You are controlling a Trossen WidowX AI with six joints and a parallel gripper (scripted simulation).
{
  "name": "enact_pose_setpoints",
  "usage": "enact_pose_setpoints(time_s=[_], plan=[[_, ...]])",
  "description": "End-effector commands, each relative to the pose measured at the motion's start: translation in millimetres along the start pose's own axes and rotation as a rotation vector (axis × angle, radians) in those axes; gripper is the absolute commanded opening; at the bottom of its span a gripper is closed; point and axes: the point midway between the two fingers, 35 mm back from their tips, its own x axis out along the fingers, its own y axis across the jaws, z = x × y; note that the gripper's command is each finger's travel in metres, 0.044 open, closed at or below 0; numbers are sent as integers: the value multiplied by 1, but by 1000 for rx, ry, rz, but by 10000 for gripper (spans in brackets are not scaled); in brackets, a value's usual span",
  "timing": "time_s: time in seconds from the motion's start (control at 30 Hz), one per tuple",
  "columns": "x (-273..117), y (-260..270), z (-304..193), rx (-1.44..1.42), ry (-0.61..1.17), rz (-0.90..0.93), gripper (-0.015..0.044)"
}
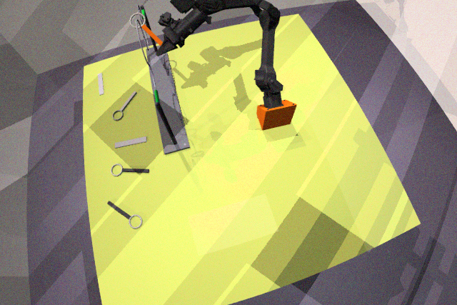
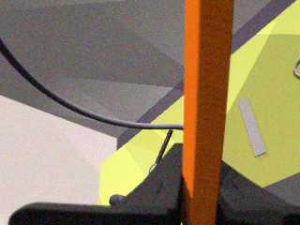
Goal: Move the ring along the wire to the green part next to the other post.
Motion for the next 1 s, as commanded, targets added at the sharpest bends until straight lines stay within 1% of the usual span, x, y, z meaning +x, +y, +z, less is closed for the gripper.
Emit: enact_pose_setpoints(time_s=[0.0, 0.97], plan=[[0, -2, 0, -52, -6, -27, -150], [1, -16, 2, -367, -47, -200, -150]])
